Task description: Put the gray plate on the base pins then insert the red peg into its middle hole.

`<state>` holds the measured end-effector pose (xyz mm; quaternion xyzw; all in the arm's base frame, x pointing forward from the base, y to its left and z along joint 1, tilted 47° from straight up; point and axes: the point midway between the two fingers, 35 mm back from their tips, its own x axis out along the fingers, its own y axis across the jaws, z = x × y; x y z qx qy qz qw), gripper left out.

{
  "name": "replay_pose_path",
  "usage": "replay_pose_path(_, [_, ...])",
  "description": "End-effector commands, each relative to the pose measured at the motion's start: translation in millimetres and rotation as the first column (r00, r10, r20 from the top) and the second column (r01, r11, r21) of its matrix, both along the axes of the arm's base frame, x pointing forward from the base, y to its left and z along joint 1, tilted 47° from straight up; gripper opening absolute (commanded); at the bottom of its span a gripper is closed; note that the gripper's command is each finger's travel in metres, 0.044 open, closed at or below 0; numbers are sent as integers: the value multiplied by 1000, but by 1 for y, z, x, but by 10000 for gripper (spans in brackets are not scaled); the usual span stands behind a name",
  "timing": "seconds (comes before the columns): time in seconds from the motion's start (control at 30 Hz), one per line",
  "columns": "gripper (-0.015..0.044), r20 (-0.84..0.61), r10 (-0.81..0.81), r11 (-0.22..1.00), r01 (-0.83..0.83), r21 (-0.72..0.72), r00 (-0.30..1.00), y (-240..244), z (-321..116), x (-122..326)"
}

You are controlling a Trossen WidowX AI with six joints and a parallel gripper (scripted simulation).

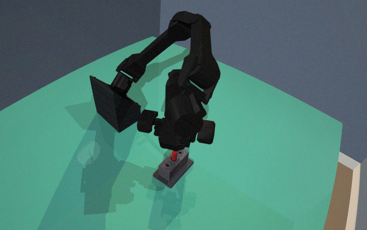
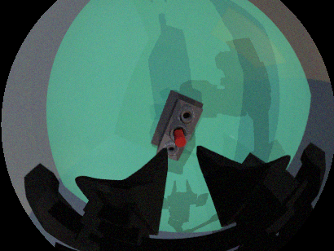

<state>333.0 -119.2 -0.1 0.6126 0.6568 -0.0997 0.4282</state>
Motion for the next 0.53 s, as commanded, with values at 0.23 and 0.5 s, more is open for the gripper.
replay_pose_path(0.23, [150, -1, 6, 1000, -6, -5, 1000, -6, 7, 0])
replay_pose_path(0.5, [150, -1, 6, 1000, -6, -5, 1000, -9, 11, 0])
